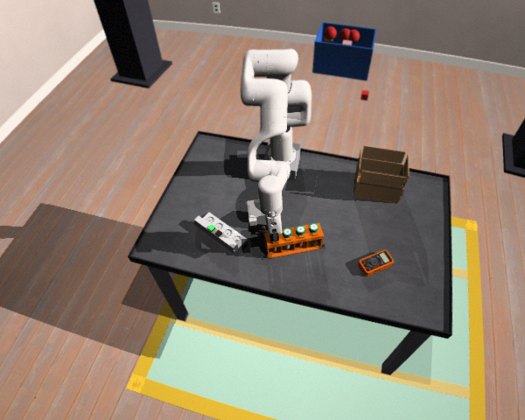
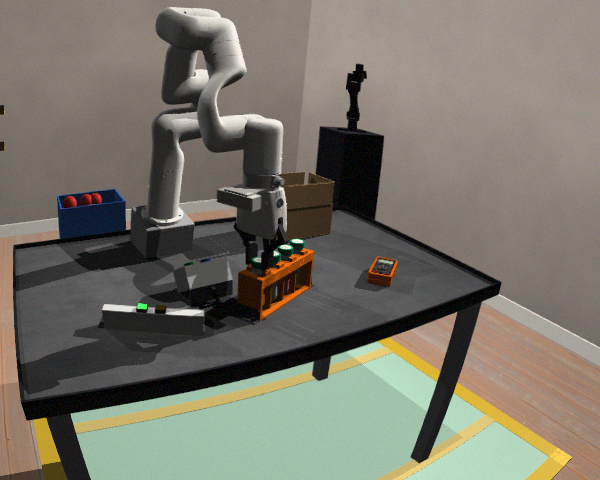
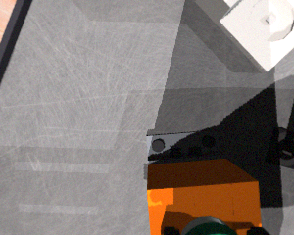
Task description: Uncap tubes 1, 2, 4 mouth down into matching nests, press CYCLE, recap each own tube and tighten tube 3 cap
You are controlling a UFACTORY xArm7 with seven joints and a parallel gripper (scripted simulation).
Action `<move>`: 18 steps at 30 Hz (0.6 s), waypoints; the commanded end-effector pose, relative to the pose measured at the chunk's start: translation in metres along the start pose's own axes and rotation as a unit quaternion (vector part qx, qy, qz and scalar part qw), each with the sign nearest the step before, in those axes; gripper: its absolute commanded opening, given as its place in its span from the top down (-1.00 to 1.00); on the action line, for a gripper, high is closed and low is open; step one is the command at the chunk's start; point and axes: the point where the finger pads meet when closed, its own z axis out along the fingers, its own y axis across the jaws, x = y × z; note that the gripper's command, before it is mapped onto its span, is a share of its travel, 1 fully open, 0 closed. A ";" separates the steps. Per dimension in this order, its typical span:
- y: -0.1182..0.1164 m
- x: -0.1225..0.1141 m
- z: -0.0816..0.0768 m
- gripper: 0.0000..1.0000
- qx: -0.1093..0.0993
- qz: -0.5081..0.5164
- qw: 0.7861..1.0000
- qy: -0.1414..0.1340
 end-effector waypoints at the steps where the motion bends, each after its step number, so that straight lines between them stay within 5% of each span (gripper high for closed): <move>1: -0.001 0.000 -0.001 1.00 -0.002 0.107 0.994 0.023; 12: -0.001 0.000 0.000 1.00 0.003 0.342 0.939 0.023; 18: -0.001 0.000 0.000 1.00 0.003 0.342 0.939 0.023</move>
